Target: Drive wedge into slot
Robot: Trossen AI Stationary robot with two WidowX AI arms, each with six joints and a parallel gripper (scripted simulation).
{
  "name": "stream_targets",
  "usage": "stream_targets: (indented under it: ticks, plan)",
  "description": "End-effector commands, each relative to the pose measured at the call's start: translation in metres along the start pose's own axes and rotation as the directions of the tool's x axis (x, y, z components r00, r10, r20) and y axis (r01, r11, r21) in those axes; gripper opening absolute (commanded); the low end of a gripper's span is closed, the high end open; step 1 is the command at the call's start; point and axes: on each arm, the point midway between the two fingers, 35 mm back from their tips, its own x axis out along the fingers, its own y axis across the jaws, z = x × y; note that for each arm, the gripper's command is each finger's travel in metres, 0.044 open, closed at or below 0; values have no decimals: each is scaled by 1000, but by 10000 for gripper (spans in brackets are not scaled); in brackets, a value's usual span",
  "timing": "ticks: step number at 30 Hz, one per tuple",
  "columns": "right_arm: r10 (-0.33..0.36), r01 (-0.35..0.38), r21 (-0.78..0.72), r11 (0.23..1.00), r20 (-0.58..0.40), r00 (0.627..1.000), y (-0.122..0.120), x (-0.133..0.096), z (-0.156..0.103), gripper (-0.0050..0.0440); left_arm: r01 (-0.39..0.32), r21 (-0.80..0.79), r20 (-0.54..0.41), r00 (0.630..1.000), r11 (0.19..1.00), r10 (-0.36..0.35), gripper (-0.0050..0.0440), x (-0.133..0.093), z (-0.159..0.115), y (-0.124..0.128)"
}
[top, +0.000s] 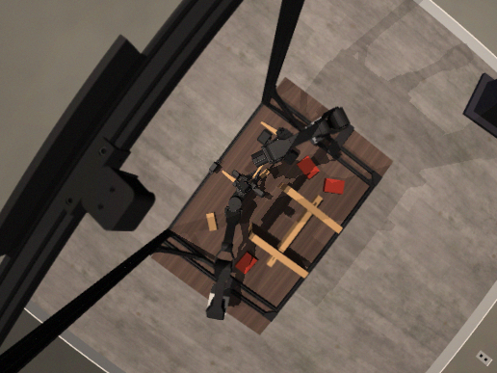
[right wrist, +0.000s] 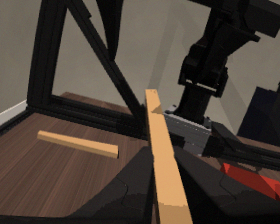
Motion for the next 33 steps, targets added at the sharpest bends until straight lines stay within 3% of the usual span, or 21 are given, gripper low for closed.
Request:
stream_targets:
  ticks: [1,8,16,18,33]
  plan:
    - [2,-2,-73,997,-2,1000,0,0,-2,0,-4,-5,4,1000,1000,4,440,0,1,0]
    - [2,-3,-279,960,-3,1000,0,1,-3,0,-4,-5,4,1000,1000,4,440,0,1,0]
    - [3,-4,-499,866,-3,1000,0,1,-3,0,-4,-5,4,1000,1000,4,440,0,1,0]
    - [3,-4,-499,866,-3,1000,0,1,-3,0,-4,-5,4,1000,1000,4,440,0,1,0]
    - [3,-6,-826,563,-5,1000,0,2,-5,0,-4,-5,4,1000,1000,4,440,0,1,0]
